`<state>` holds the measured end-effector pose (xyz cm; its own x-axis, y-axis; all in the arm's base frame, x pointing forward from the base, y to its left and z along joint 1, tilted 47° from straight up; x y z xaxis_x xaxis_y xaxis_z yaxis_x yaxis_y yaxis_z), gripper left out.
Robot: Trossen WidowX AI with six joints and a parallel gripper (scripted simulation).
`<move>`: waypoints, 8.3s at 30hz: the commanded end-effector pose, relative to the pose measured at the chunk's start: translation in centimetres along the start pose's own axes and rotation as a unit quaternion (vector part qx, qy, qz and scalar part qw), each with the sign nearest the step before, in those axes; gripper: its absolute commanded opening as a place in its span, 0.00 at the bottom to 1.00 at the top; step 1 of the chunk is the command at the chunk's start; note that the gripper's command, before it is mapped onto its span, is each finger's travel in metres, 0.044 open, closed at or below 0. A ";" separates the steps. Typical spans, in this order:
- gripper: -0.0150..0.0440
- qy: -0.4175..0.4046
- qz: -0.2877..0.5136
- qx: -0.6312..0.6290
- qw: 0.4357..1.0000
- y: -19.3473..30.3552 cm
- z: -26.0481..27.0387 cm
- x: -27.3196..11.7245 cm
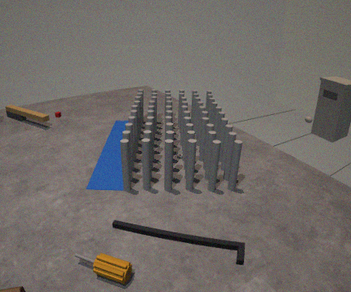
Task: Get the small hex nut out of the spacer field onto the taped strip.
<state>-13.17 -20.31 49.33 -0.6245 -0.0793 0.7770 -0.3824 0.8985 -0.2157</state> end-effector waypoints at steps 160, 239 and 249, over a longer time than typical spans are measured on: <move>0.73 -0.293 0.890 0.020 0.348 -4.4 26.7 -65.1; 0.25 -0.422 0.848 -0.049 0.316 -3.3 27.4 -65.4; 0.25 -0.506 0.809 -0.089 0.285 -3.1 27.8 -65.3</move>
<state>9.94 -29.74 -17.16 0.1905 0.5043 -0.8422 0.9580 0.0919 0.2717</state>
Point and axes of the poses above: the point midway between the two fingers, 35 mm back from their tips, its own x axis out along the fingers, its own z axis across the jaws, y = z × x, the point moved 6 cm from there along -x, back along the fingers, and after that the axes turned 3 degrees about x, right-handed, at the moved point
